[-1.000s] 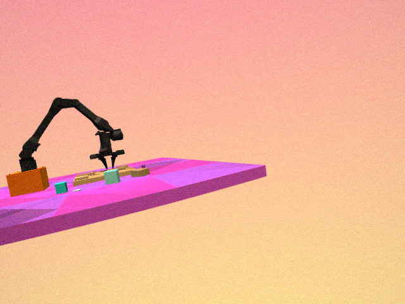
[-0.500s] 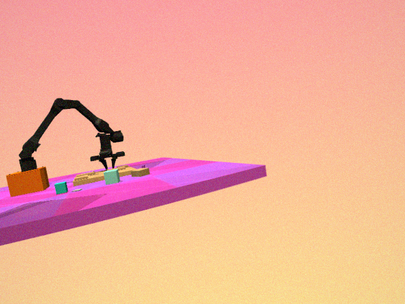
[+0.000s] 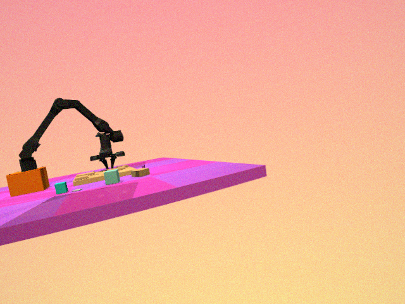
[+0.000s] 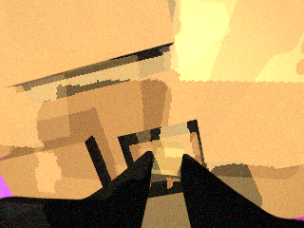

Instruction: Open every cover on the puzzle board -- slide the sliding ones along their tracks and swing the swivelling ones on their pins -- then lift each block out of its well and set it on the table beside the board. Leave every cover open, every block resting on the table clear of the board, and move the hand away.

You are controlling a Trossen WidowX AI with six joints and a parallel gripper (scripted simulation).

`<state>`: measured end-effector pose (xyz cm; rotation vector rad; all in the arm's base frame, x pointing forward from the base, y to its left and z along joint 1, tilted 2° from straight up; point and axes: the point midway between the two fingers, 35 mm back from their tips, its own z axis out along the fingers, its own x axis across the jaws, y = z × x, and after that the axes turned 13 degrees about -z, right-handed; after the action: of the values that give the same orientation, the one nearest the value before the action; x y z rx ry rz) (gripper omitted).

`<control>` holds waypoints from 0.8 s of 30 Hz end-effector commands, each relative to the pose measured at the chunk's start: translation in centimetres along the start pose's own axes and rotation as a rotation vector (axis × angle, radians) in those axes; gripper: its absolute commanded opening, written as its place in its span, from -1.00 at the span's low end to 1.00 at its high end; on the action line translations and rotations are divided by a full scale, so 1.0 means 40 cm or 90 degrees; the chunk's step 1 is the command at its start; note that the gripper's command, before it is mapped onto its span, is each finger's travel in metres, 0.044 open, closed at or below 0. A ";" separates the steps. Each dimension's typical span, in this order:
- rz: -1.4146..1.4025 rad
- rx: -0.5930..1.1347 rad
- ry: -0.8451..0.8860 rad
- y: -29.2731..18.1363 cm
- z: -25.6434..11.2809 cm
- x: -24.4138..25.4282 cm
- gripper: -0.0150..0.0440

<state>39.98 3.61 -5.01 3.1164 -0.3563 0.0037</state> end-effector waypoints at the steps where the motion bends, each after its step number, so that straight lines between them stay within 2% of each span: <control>1: 0.000 0.001 0.002 -0.001 -0.013 0.002 -0.22; 24: 0.001 0.001 0.004 -0.001 -0.089 0.002 -0.22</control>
<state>39.88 3.63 -2.09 3.1158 -0.3552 -0.0022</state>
